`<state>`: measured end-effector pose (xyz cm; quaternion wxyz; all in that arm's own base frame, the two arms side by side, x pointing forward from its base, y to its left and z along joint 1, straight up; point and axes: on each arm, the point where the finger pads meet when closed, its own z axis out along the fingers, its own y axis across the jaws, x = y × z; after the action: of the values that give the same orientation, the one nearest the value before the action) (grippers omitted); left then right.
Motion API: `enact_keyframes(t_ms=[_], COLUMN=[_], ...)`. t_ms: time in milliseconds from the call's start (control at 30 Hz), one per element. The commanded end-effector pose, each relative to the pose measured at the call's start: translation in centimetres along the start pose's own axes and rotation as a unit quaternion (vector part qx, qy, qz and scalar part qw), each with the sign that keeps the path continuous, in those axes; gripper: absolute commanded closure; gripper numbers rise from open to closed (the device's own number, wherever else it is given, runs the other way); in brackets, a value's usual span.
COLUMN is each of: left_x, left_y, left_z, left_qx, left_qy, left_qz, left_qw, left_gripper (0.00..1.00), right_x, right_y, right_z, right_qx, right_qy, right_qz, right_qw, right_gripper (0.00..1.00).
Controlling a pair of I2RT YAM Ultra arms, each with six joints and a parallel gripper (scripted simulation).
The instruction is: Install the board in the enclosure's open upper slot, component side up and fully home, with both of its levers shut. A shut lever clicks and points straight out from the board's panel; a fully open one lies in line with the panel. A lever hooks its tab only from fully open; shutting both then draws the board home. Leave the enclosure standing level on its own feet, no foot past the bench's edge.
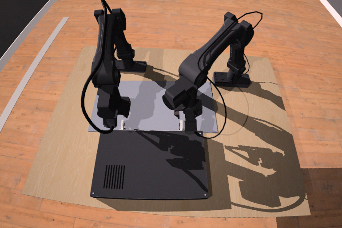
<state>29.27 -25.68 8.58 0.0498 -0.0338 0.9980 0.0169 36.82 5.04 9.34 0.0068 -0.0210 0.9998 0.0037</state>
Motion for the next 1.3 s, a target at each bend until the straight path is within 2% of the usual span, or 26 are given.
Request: enact_keyframes(t_ms=[0,100,167,433,600,667,800,1100,1167,1267], left_x=[-3.3,-3.5,-4.5,-7.0,-8.5,-8.5,-10.0,-12.0,-12.3,-12.6], left_y=[2.8,3.6,5.0,10.4,13.2,13.2,15.9,21.0,22.0,22.5], left_z=[-4.6,-5.3,-7.4,-14.1,-18.1,-18.1,-22.2,-28.2,-29.1,-29.2], left_qx=[0.009,0.009,0.011,0.024,0.036,0.036,0.05,0.058,0.056,0.054], left_qy=[-0.119,-0.135,-0.184,-0.33,-0.414,-0.414,-0.5,-0.622,-0.64,-0.645], left_qz=[0.004,0.004,0.01,0.016,0.023,0.023,0.034,0.036,0.034,0.033], left_qw=[0.993,0.991,0.983,0.943,0.909,0.909,0.864,0.78,0.766,0.761], left_gripper=[0.36,0.36,0.36,0.36,0.36,0.36,0.36,0.36,0.36,0.36], right_x=[0.1,0.1,0.1,0.1,0.1,0.1,0.1,0.1,0.1,0.1], right_y=[0.4,0.4,0.4,0.4,0.4,0.4,0.4,0.4,0.4,0.4], right_z=[-0.4,-0.4,-0.4,-0.4,-0.4,-0.4,-0.4,-0.4,-0.4,-0.4], right_qx=[0.001,0.001,0.001,0.001,0.001,0.001,0.001,0.001,0.001,0.001], right_qy=[0.002,0.002,0.002,0.002,0.002,0.002,0.002,0.002,0.002,0.002], right_qz=[-0.003,-0.003,-0.003,-0.003,-0.003,-0.003,-0.003,-0.003,-0.003,-0.003], right_qw=[1.0,1.0,1.0,1.0,1.0,1.0,1.0,1.0,1.0,1.0], right_gripper=[0.36,0.36,0.36,0.36,0.36,0.36,0.36,0.36,0.36,0.36])
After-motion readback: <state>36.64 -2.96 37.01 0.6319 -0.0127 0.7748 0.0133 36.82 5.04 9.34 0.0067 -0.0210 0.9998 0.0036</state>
